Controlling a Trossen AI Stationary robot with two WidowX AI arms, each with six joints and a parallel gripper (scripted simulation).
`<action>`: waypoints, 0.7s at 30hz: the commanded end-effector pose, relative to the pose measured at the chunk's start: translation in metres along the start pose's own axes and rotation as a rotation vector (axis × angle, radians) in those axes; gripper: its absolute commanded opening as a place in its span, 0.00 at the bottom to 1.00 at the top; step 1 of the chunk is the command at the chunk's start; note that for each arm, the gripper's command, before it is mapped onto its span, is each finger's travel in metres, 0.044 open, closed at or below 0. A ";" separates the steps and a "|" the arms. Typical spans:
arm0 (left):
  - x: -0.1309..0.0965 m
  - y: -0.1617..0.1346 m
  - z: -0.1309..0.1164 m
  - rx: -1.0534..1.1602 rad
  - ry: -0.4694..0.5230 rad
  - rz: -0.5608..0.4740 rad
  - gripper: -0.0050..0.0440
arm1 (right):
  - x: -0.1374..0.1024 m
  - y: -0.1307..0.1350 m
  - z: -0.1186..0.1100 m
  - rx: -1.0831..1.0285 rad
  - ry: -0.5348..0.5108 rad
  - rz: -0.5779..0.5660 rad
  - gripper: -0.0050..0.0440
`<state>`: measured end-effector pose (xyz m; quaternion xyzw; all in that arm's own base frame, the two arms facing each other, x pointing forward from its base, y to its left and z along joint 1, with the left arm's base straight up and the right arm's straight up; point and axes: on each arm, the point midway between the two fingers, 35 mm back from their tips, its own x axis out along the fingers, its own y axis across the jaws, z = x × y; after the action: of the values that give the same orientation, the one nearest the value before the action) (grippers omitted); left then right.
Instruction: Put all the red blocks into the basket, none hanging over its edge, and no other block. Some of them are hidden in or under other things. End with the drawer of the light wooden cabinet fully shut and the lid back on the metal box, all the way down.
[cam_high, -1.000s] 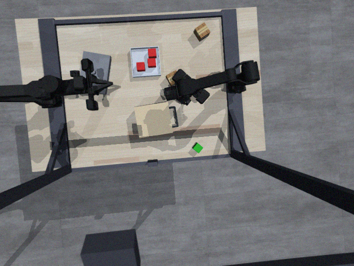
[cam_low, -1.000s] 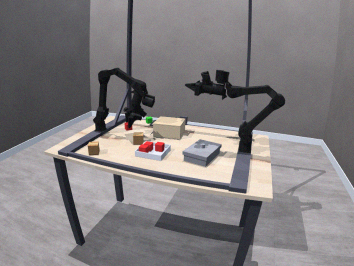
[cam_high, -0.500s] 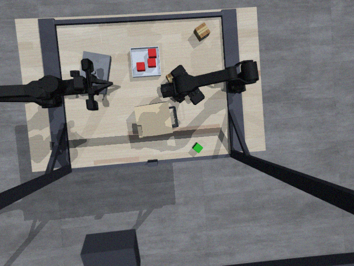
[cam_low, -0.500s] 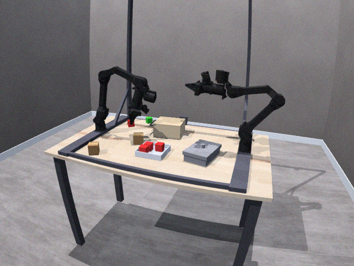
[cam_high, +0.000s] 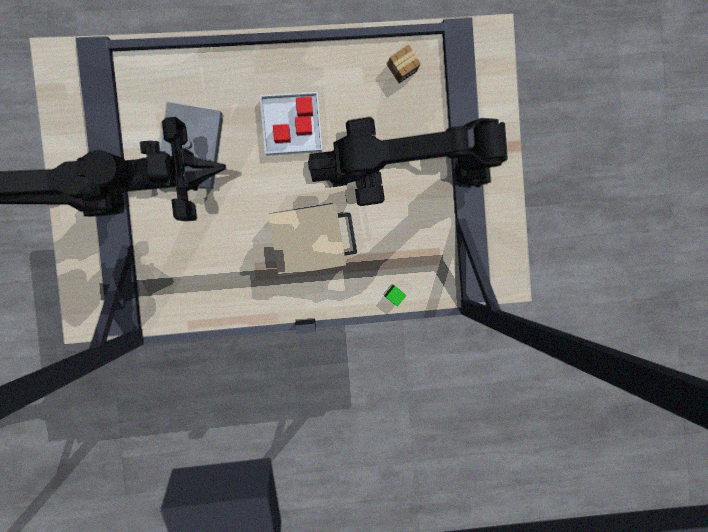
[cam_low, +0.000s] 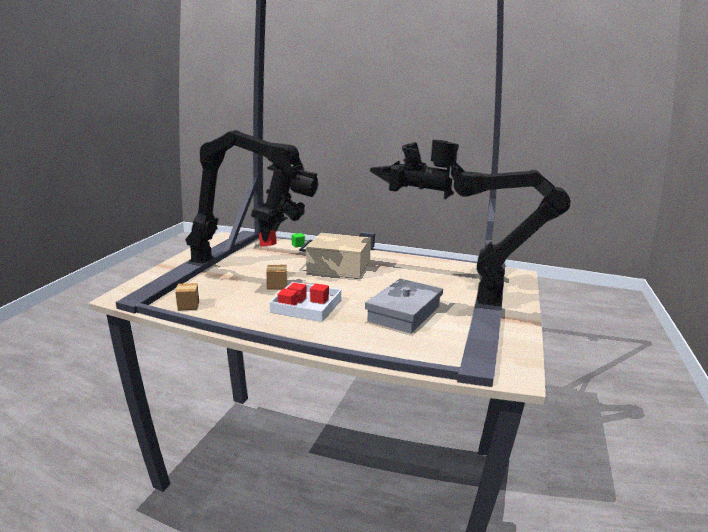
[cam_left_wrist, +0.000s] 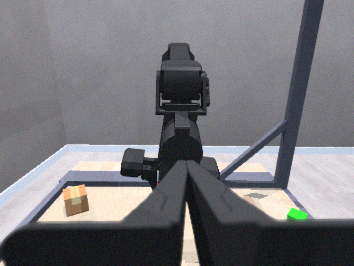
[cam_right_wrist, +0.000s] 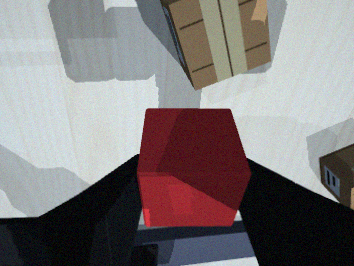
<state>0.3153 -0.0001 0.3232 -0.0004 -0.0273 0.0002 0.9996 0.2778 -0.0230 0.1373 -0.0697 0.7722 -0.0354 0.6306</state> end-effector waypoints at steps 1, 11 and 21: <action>-0.001 -0.002 0.016 0.005 -0.036 -0.009 0.00 | -0.013 -0.006 0.023 0.191 -0.094 0.021 0.00; -0.001 -0.002 0.016 0.005 -0.036 -0.009 0.00 | -0.013 -0.020 0.047 0.567 -0.136 0.083 0.00; -0.001 -0.002 0.016 0.005 -0.036 -0.009 0.00 | -0.013 -0.032 0.068 0.883 -0.165 0.150 0.00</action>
<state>0.3153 -0.0001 0.3232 -0.0004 -0.0273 0.0002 0.9996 0.3324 -0.0410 0.1294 0.1916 0.6815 -0.2607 0.6564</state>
